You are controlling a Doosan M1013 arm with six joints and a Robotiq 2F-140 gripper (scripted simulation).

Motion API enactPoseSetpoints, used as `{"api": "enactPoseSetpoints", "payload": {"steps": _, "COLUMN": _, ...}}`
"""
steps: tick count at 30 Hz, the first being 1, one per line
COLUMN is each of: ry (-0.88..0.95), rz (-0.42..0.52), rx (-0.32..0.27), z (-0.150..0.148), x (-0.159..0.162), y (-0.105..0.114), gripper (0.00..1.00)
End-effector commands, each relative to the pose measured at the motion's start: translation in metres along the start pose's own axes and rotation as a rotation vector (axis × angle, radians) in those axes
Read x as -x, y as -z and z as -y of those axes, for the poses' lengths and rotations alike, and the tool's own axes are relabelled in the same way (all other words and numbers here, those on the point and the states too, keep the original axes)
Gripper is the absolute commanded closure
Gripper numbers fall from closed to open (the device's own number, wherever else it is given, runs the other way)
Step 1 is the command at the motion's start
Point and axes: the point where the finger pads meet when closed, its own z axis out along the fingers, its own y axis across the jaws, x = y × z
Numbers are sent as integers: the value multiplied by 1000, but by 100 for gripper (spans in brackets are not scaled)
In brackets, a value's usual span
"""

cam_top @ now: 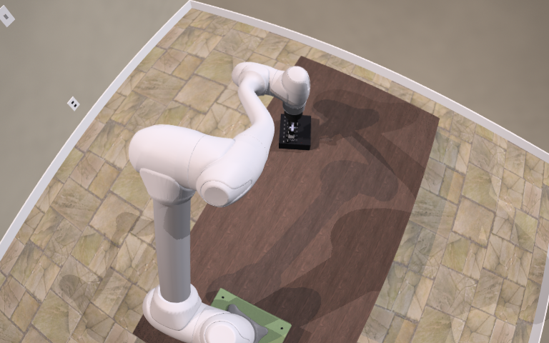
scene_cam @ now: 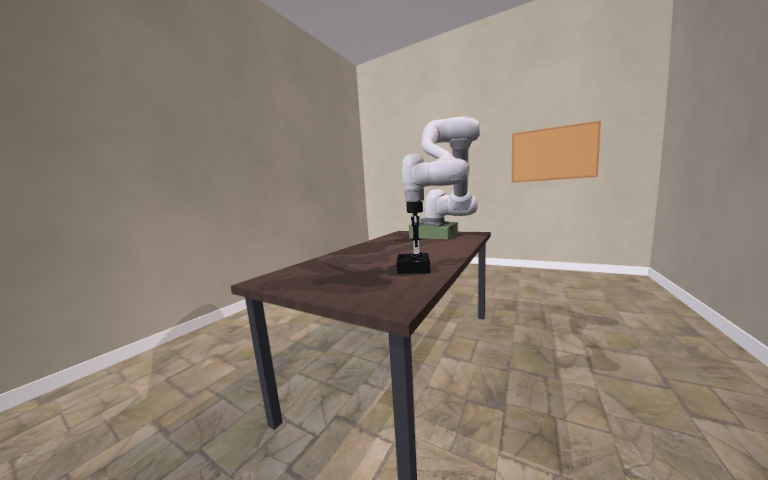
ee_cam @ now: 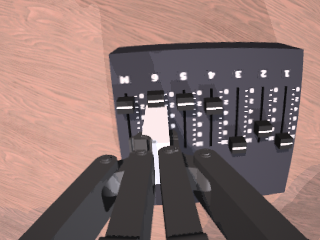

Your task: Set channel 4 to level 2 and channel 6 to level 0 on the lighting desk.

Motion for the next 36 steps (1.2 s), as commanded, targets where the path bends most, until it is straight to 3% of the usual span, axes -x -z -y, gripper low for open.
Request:
{"api": "enactPoseSetpoints", "payload": {"steps": 1, "ry": 0, "rz": 0, "rx": 0, "z": 0, "x": -1, "y": 0, "gripper": 90}}
{"api": "enactPoseSetpoints", "payload": {"steps": 36, "ry": 0, "rz": 0, "rx": 0, "z": 0, "x": 5, "y": 0, "gripper": 90}}
